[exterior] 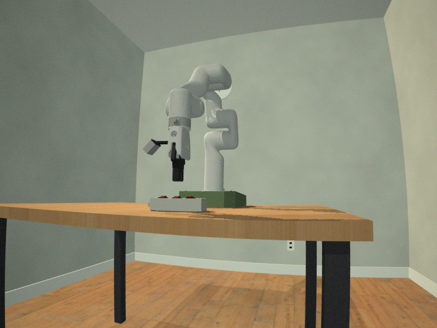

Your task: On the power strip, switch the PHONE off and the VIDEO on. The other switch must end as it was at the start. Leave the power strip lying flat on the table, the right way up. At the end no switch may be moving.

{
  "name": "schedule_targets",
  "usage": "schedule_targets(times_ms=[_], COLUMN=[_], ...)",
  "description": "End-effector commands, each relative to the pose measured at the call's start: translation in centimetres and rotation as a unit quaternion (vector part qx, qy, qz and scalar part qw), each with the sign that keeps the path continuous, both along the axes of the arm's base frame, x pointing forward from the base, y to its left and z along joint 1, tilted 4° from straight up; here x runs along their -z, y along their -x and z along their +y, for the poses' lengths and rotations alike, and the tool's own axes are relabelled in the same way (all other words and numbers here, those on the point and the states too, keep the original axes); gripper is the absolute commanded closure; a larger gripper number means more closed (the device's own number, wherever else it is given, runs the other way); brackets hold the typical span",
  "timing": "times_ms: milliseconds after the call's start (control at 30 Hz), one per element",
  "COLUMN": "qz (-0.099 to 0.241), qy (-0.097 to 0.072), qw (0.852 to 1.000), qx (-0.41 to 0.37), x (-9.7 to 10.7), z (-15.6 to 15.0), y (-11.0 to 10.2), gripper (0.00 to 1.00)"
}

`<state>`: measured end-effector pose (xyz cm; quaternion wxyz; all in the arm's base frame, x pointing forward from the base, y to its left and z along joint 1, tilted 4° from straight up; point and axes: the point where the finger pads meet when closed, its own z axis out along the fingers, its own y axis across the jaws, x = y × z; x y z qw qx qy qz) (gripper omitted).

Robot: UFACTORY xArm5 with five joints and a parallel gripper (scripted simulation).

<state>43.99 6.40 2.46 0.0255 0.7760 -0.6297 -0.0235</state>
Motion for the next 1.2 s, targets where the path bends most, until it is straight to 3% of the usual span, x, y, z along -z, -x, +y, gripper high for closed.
schedule_targets(times_ms=[0,1167], qz=[-0.002,-0.002], qy=[0.000,0.000], qw=[1.000,1.000], qx=[0.000,0.000], x=[-0.13,0.76], z=[0.03,-0.02], y=[-0.14,-0.08], gripper=[1.00,1.00])
